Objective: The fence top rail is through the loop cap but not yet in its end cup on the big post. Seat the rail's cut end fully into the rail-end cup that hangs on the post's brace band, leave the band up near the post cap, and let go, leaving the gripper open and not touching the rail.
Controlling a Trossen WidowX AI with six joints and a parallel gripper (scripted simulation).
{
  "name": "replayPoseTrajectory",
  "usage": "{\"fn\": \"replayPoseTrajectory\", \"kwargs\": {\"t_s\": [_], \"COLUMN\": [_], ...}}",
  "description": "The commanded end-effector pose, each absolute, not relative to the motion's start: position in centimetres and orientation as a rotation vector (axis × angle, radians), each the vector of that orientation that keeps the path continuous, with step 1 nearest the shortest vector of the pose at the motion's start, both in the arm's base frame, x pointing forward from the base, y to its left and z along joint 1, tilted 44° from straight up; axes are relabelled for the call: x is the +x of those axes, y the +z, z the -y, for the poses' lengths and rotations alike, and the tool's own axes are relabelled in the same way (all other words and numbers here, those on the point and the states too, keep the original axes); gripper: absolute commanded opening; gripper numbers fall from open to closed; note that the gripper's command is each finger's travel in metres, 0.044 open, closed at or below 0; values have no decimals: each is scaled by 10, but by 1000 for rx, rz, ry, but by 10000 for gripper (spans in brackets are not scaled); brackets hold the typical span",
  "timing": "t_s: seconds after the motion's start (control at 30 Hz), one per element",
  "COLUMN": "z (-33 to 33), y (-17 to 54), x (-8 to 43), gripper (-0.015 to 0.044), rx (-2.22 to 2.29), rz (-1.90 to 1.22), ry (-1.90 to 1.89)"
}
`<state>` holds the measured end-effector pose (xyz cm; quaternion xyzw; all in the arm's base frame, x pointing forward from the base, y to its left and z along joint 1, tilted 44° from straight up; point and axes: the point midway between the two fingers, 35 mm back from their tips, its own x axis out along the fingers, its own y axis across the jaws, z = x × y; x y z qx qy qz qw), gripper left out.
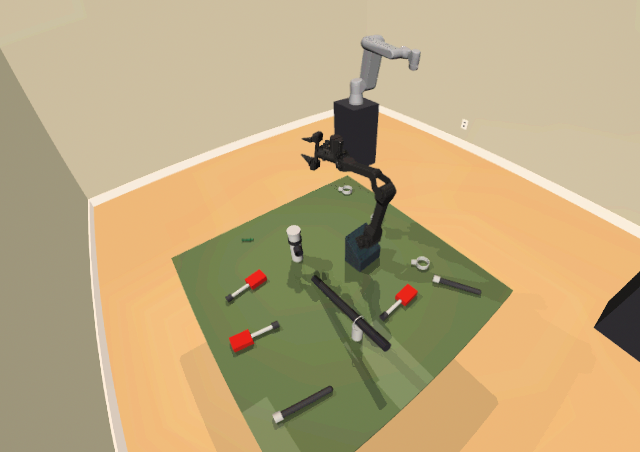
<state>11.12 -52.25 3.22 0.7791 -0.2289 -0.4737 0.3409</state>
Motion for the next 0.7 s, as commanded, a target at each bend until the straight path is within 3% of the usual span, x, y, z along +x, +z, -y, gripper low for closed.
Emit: {"fn": "replayPoseTrajectory", "kwargs": {"t_s": [0.0, 0.37, 0.67], "z": [521, 388, 247], "y": [32, 36, 58], "x": [114, 239, 293], "gripper": [426, 440, 440], "rx": [2023, 1655, 1221], "rz": [579, -344, -846], "ry": [-1231, -927, -378]}}
